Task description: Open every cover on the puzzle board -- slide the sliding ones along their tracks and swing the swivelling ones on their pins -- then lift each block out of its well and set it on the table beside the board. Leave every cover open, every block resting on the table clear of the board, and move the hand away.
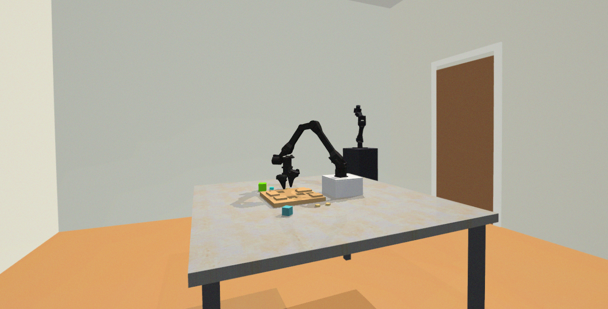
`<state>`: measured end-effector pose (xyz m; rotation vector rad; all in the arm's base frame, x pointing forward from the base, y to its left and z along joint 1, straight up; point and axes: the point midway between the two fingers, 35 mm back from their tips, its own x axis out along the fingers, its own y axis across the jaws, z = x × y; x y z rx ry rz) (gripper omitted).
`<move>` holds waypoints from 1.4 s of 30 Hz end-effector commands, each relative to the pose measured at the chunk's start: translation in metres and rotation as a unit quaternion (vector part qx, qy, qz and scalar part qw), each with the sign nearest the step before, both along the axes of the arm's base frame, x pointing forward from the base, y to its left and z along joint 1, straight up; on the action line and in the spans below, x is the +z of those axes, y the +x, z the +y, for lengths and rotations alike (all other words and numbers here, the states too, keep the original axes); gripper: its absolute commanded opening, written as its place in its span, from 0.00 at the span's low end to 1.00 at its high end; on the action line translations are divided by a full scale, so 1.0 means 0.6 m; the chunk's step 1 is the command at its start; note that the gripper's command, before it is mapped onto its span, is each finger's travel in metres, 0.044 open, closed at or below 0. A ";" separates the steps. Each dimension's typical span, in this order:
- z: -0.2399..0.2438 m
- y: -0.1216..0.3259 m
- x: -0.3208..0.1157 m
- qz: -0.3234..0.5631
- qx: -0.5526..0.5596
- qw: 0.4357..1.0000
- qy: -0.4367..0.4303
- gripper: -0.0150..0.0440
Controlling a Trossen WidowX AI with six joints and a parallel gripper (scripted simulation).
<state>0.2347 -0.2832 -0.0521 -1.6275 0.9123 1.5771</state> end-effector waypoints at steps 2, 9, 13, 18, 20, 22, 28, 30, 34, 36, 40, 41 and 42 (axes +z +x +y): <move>-0.001 0.001 0.021 -0.001 0.000 1.000 -0.001 1.00; -0.002 0.001 0.058 -0.001 0.001 1.000 0.000 1.00; -0.001 0.001 0.079 -0.001 0.001 1.000 0.000 1.00; 0.001 -0.001 0.106 -0.001 0.002 1.000 0.000 1.00; 0.002 -0.002 0.116 -0.001 0.002 1.000 0.000 1.00; 0.003 -0.002 0.123 -0.001 0.002 1.000 0.000 1.00; 0.028 0.022 0.124 -0.003 -0.071 0.997 0.002 0.78; 0.043 0.036 0.124 -0.004 -0.112 0.994 0.003 0.69; 0.080 0.061 0.125 -0.003 -0.179 0.984 0.004 0.51; 0.096 0.070 0.126 0.000 -0.194 0.981 0.002 0.42; 0.114 0.082 0.126 -0.002 -0.238 0.971 0.003 0.25; 0.118 0.085 0.126 -0.002 -0.250 0.968 0.004 0.25; 0.123 0.087 0.126 -0.003 -0.261 0.965 0.004 0.25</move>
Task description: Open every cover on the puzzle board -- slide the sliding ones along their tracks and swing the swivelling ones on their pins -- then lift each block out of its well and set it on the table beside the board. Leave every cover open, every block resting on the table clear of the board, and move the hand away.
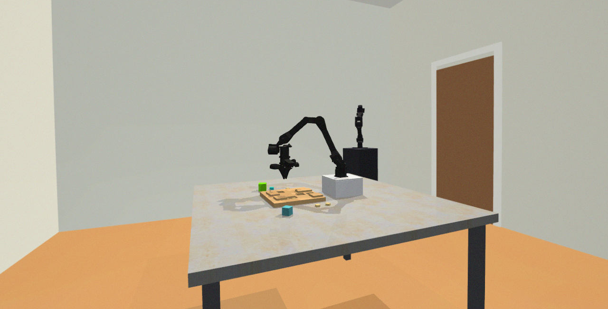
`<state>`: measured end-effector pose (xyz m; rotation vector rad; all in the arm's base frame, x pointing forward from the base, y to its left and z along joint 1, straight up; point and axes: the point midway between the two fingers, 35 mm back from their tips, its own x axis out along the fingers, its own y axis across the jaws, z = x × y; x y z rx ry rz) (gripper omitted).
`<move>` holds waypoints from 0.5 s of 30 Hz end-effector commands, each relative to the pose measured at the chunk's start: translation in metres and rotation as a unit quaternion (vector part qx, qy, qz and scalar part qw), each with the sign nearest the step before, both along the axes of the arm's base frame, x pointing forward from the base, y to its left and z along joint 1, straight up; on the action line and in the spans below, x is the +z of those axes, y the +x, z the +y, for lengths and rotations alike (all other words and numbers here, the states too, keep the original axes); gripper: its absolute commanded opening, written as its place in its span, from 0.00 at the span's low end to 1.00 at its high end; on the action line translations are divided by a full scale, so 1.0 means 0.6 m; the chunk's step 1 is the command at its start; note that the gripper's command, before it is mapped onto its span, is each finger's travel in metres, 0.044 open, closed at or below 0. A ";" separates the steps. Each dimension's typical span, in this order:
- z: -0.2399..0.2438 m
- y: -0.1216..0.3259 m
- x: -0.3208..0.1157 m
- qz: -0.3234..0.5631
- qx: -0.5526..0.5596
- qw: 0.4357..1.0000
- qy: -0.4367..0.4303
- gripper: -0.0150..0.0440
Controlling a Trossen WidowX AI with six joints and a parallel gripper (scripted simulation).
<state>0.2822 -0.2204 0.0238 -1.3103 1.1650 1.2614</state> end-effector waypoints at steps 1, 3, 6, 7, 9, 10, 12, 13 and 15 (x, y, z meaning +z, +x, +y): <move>0.022 0.011 -0.001 0.002 -0.054 0.999 0.001 0.25; 0.036 0.019 -0.001 0.000 -0.090 0.996 0.002 0.25; 0.062 0.034 -0.001 -0.002 -0.156 0.988 0.003 0.25; 0.071 0.039 -0.001 -0.003 -0.178 0.984 0.004 0.25; 0.089 0.047 -0.001 -0.005 -0.221 0.975 0.005 0.25; 0.097 0.051 -0.001 -0.005 -0.243 0.970 0.006 0.25; 0.113 0.058 -0.001 -0.007 -0.295 0.955 0.007 0.25; 0.121 0.061 -0.002 -0.008 -0.334 0.942 0.008 0.25; 0.137 0.068 -0.002 -0.010 -0.411 0.912 0.010 0.25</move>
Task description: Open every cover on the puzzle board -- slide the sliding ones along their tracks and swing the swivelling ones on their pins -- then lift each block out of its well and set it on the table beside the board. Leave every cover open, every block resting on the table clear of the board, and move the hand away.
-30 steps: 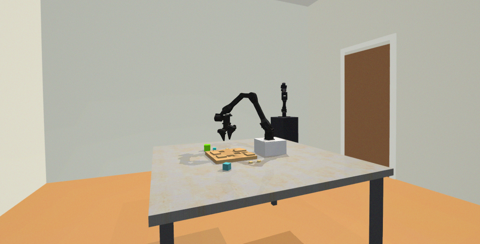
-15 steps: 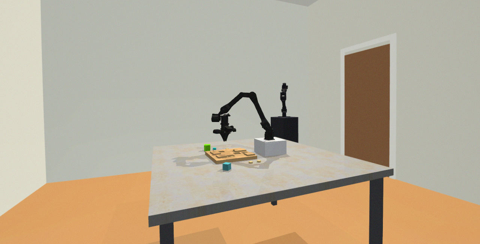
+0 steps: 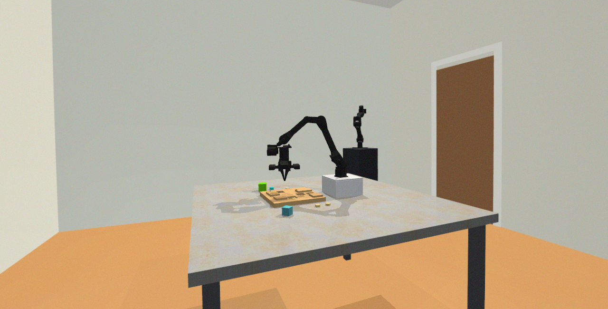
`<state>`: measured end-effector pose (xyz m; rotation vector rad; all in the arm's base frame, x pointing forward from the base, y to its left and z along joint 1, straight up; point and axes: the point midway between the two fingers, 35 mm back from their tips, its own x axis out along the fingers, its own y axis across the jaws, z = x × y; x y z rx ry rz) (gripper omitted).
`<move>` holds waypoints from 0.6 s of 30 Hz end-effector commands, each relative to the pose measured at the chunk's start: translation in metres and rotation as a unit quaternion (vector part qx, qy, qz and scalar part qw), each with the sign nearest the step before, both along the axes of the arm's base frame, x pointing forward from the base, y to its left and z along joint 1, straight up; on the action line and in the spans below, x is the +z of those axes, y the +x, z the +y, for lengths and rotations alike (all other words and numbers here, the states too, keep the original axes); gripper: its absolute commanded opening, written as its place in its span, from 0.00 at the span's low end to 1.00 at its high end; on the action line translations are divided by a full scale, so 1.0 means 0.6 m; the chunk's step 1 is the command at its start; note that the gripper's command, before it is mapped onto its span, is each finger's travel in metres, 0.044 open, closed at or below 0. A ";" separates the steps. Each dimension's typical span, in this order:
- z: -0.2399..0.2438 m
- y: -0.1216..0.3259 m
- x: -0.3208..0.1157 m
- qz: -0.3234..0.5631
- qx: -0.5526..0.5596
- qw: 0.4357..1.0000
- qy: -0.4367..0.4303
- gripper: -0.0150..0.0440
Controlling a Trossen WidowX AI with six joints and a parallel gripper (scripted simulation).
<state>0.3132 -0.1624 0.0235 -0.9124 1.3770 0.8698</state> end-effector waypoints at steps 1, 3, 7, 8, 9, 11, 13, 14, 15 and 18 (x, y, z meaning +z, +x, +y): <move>0.049 0.019 -0.001 -0.005 -0.200 0.980 0.005 0.25; 0.065 0.025 -0.001 -0.007 -0.280 0.960 0.007 0.25; 0.099 0.034 -0.001 -0.010 -0.434 0.901 0.011 0.25; 0.108 0.036 -0.002 -0.011 -0.471 0.882 0.012 0.25; 0.116 0.038 -0.002 -0.011 -0.499 0.866 0.013 0.25; 0.127 0.041 -0.002 -0.012 -0.535 0.845 0.014 0.25; 0.136 0.042 -0.002 -0.012 -0.571 0.821 0.016 0.25; 0.141 0.043 -0.002 -0.013 -0.588 0.808 0.016 0.25; 0.145 0.044 -0.002 -0.013 -0.606 0.795 0.016 0.25; 0.162 0.047 -0.002 -0.013 -0.654 0.756 0.018 0.25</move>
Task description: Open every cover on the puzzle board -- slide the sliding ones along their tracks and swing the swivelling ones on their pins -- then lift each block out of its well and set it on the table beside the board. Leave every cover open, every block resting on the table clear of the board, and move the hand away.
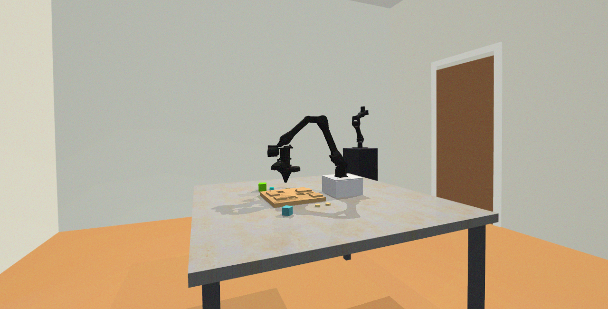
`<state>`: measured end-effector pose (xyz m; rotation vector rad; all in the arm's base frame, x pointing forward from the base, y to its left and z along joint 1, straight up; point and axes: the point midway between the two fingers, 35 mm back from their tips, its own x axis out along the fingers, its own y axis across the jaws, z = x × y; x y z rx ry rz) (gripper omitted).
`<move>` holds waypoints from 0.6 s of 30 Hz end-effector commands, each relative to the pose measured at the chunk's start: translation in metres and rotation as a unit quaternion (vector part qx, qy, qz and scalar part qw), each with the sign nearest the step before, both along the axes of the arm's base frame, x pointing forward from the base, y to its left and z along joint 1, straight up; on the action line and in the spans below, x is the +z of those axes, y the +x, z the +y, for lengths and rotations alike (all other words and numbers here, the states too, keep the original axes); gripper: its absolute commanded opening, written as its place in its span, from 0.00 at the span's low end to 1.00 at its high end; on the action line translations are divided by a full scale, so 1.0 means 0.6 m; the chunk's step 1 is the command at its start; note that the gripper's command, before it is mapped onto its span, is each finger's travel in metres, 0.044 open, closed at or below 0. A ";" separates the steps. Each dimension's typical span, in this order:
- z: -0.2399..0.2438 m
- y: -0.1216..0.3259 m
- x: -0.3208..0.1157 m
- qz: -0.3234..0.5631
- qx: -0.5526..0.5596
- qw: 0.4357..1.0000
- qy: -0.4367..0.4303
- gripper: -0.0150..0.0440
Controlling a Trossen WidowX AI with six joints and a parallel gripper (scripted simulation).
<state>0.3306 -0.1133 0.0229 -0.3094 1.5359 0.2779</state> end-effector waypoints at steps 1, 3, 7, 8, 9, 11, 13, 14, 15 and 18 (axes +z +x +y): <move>0.085 0.018 -0.001 -0.008 -0.342 0.940 0.011 0.25; 0.094 0.019 -0.001 -0.009 -0.382 0.924 0.012 0.25; 0.111 0.021 -0.001 -0.010 -0.461 0.887 0.015 0.25; 0.116 0.021 -0.001 -0.010 -0.480 0.877 0.015 0.25; 0.124 0.022 -0.001 -0.010 -0.496 0.868 0.016 0.25; 0.133 0.022 -0.002 -0.010 -0.534 0.845 0.017 0.25; 0.141 0.023 -0.002 -0.010 -0.570 0.821 0.018 0.25; 0.145 0.023 -0.002 -0.010 -0.588 0.808 0.019 0.25; 0.150 0.023 -0.002 -0.010 -0.606 0.795 0.019 0.25; 0.162 0.023 -0.002 -0.010 -0.657 0.754 0.021 0.25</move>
